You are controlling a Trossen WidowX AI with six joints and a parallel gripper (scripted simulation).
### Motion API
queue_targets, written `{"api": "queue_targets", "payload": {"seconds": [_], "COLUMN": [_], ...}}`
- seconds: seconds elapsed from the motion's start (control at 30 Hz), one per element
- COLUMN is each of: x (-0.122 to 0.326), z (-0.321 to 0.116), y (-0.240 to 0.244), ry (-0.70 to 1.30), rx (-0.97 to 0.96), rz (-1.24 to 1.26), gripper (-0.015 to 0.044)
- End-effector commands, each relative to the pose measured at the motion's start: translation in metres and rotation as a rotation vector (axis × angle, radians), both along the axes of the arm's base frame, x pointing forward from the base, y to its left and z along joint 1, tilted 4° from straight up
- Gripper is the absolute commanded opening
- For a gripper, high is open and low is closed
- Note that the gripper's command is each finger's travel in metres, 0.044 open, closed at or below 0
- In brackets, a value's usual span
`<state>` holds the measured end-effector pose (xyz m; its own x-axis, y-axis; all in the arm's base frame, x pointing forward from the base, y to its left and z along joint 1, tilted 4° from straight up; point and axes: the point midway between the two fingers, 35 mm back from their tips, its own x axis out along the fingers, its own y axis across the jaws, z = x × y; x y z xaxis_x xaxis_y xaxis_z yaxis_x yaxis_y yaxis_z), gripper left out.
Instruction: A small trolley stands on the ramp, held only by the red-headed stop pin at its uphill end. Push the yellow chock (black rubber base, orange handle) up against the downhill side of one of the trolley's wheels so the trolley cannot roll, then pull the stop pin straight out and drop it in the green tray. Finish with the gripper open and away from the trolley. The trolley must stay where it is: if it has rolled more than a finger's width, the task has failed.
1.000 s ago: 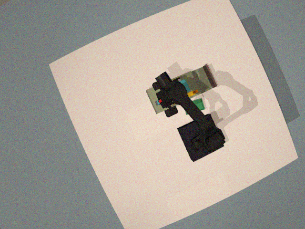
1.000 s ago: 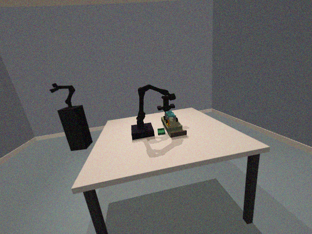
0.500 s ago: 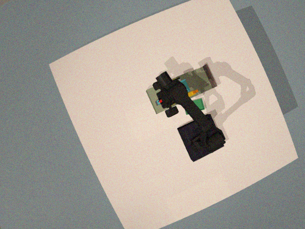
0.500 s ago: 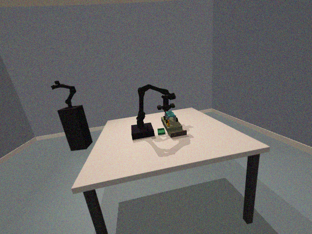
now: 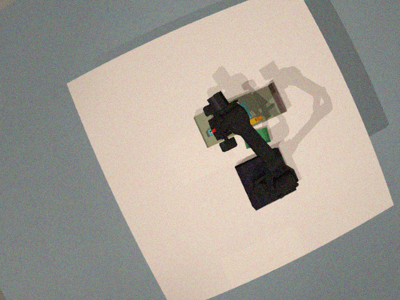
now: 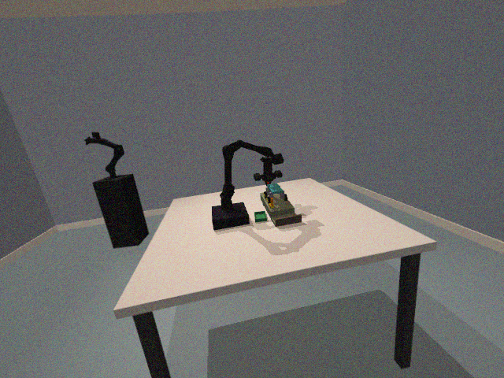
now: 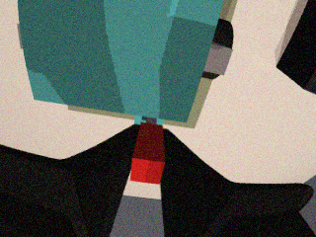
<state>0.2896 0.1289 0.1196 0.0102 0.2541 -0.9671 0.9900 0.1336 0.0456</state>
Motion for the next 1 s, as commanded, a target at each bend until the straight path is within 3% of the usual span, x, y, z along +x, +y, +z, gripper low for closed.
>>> {"api": "queue_targets", "payload": {"seconds": [0.0,0.97], "x": [0.000,0.000], "z": [0.006,0.018], "y": [0.000,-0.002], "ry": [-0.007,-0.007], "rx": [0.004,0.004], "rz": [0.003,0.003], "gripper": [0.0000,0.0000]}}
